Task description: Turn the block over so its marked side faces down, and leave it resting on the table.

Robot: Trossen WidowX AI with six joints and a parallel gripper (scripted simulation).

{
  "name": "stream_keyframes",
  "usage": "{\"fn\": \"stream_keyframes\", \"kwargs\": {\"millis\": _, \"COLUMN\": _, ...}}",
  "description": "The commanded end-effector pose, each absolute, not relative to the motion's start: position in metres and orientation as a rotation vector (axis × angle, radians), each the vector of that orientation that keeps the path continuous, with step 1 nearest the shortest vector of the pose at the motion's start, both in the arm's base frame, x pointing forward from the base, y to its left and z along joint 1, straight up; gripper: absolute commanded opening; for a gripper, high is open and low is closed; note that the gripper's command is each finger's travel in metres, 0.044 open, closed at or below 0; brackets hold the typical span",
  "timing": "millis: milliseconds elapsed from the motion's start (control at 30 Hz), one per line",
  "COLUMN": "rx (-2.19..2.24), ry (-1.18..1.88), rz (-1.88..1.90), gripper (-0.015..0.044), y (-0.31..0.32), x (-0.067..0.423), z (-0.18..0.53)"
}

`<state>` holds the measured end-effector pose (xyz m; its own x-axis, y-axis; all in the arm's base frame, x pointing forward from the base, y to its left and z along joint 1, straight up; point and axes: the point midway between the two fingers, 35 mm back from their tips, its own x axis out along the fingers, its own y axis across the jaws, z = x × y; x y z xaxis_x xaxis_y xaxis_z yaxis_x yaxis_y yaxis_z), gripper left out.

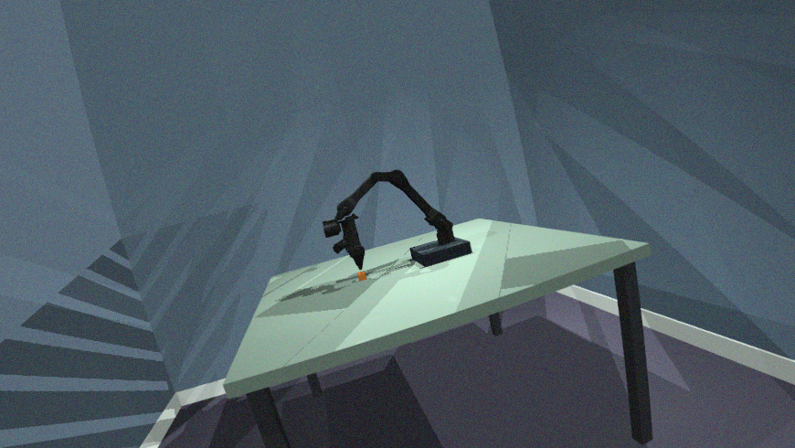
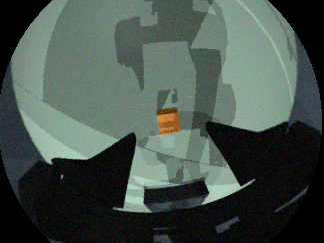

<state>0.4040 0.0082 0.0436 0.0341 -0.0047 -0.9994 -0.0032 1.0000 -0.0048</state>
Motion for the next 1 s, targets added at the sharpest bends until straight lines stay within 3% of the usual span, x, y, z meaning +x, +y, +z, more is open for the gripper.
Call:
{"fn": "stream_keyframes", "kwargs": {"millis": 0, "rx": -0.003, "ry": 1.545, "rz": 0.000, "gripper": 0.0440, "y": 0.009, "x": 0.403, "z": 0.036}}
{"fn": "stream_keyframes", "kwargs": {"millis": 733, "rx": -0.003, "ry": 1.545, "rz": 0.000, "gripper": 0.0440, "y": 0.009, "x": 0.403, "z": 0.004}}
{"fn": "stream_keyframes", "kwargs": {"millis": 967, "rx": -0.003, "ry": 1.545, "rz": 0.000, "gripper": 0.0256, "y": 0.009, "x": 0.403, "z": 0.004}}
